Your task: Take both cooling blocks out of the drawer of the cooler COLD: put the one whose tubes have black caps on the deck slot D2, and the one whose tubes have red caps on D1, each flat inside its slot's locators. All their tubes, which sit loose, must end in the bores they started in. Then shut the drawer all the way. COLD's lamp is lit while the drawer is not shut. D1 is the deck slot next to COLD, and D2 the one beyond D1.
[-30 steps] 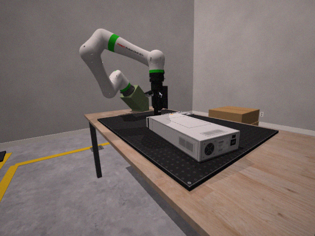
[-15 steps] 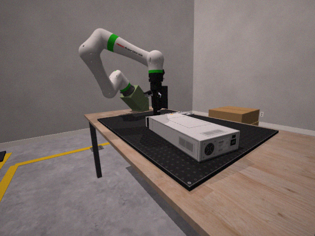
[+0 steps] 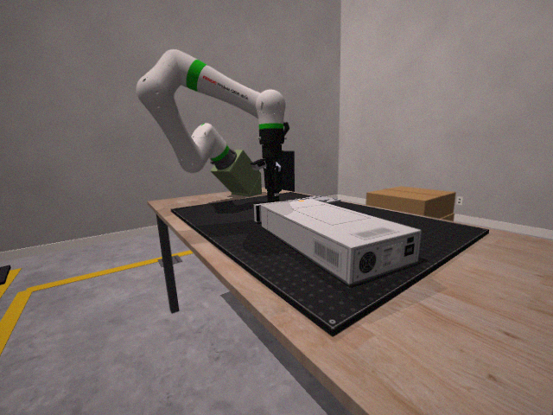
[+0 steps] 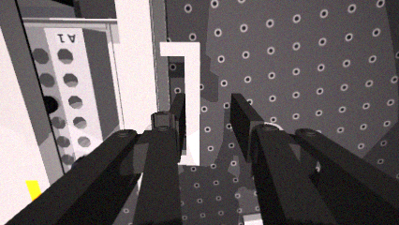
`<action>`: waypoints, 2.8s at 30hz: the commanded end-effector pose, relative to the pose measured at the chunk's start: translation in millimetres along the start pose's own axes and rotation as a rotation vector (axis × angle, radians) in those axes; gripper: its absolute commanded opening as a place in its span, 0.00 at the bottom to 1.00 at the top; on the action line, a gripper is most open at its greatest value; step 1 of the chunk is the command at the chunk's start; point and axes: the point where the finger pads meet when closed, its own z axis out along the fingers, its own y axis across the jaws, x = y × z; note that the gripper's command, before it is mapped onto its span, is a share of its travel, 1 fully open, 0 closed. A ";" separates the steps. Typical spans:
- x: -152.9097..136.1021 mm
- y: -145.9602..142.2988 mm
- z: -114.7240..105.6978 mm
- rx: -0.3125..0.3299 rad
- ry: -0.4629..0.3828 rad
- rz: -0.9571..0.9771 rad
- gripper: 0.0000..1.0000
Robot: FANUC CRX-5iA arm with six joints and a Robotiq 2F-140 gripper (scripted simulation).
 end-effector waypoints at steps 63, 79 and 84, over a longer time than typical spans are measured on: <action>-0.3 73.2 -0.8 0.002 -0.001 0.000 0.34; -0.3 90.9 -0.7 0.002 -0.001 0.000 0.34; -0.3 97.6 -0.7 0.002 -0.001 0.000 0.34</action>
